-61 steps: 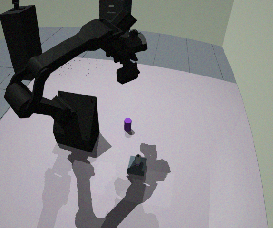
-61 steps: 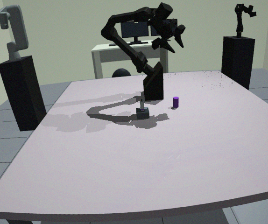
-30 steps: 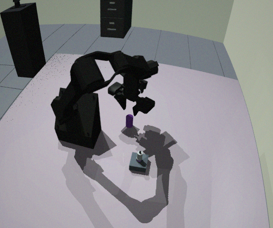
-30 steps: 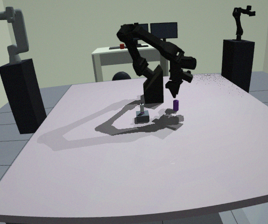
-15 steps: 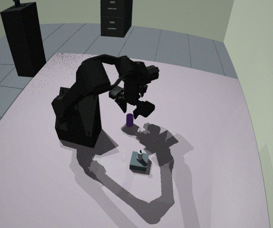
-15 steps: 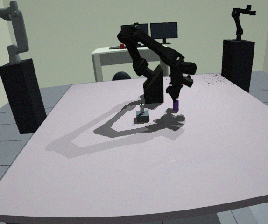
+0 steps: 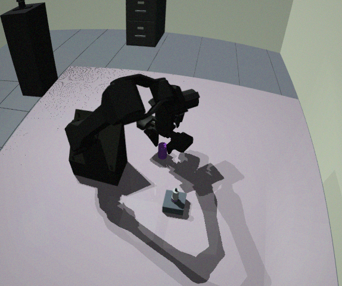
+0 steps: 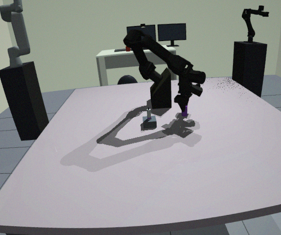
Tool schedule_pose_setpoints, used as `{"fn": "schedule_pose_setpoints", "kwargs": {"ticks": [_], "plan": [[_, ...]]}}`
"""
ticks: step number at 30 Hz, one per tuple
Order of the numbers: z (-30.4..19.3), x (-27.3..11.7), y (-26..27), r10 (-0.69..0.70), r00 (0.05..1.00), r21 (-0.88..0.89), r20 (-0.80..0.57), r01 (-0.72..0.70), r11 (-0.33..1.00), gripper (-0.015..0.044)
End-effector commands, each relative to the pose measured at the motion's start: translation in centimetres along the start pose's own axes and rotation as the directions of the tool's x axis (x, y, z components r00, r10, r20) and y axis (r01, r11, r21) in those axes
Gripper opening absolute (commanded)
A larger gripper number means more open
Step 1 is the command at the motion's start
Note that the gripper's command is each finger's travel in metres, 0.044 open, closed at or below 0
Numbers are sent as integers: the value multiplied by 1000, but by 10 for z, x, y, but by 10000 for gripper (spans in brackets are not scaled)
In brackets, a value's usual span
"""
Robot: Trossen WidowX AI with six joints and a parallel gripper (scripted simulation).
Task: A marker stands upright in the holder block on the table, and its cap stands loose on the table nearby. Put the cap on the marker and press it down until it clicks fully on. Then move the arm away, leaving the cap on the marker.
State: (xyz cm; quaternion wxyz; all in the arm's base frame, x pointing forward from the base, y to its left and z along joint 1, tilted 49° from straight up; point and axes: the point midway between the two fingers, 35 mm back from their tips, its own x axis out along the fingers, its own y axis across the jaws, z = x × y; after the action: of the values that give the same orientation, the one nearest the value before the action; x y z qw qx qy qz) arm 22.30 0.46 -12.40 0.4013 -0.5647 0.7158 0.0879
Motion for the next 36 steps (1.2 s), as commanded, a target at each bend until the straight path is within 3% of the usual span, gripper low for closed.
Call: {"fn": "schedule_pose_setpoints", "kwargs": {"ticks": [1, 8, 12, 21, 25, 36], "plan": [[-1, 7, 0, -4, 1000, -6, -3, 4, 1000, 251], [-1, 15, 1, -4, 1000, -6, -5, 4, 1000, 251], [-1, 15, 1, -4, 1000, -6, -5, 4, 1000, 146], [-1, 15, 1, -4, 1000, -6, -5, 4, 1000, 86], [-1, 8, 1, -4, 1000, -6, -3, 4, 1000, 0], [1, -23, 1, -3, 1000, -7, 0, 3, 1000, 0]]}}
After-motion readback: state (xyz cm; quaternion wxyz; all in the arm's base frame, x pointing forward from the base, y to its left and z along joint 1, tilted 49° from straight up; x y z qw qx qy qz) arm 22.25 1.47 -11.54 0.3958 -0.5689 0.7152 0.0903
